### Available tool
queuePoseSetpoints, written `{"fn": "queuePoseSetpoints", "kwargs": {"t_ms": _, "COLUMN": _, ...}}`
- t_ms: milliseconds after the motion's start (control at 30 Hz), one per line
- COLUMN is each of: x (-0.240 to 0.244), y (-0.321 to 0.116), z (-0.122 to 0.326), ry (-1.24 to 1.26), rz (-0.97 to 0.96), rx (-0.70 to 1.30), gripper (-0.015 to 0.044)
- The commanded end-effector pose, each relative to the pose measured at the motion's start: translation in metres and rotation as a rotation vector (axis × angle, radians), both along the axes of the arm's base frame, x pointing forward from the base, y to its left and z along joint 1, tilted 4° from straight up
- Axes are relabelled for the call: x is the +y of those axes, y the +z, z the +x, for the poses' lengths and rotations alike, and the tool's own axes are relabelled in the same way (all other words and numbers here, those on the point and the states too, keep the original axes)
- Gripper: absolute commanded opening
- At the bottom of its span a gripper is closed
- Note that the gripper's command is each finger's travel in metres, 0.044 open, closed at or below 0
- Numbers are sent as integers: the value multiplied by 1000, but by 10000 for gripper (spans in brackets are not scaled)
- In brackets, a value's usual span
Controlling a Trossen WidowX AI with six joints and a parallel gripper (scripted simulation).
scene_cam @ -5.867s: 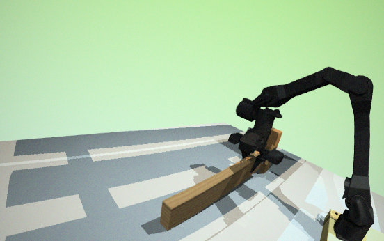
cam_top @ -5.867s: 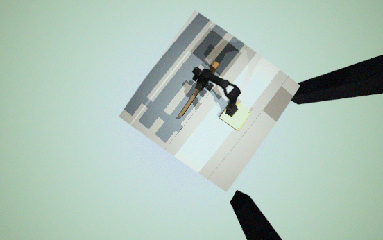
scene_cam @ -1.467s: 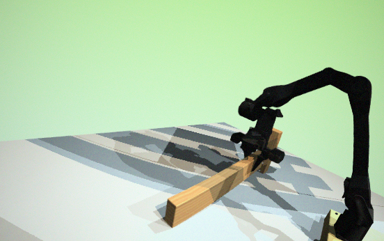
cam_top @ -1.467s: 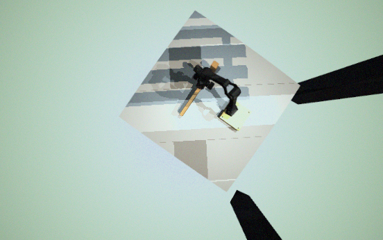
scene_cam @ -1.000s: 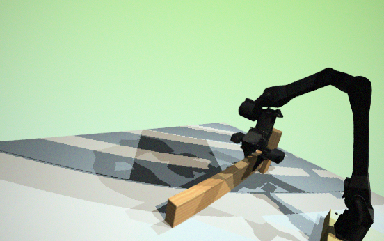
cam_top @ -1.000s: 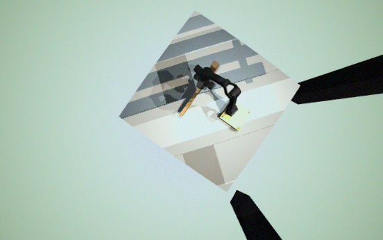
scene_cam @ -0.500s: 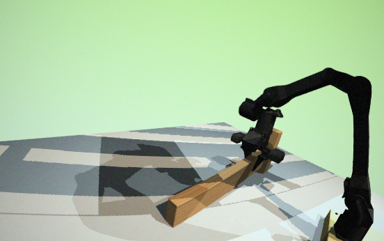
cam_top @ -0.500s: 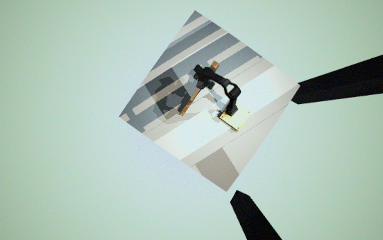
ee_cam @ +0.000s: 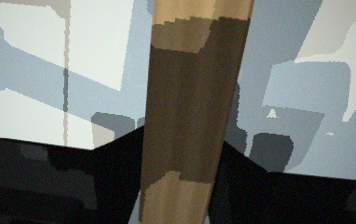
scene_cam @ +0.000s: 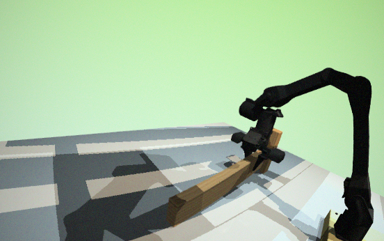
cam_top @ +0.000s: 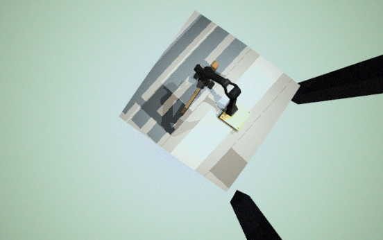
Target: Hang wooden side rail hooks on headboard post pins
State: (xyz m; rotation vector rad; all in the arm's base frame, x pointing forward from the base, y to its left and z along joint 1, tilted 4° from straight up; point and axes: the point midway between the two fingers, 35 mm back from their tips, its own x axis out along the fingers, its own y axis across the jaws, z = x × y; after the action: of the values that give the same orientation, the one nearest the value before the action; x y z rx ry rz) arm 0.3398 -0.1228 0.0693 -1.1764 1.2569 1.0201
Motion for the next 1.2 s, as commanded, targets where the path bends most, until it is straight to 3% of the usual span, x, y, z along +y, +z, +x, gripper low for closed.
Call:
{"fn": "queuePoseSetpoints", "kwargs": {"t_ms": 0, "x": -1, "y": 1, "z": 1, "ry": 4, "rz": -2, "rx": -5, "gripper": 0}}
{"fn": "queuePoseSetpoints", "kwargs": {"t_ms": 1167, "x": -5, "y": 3, "z": 1, "ry": 4, "rz": -3, "rx": -5, "gripper": 0}}
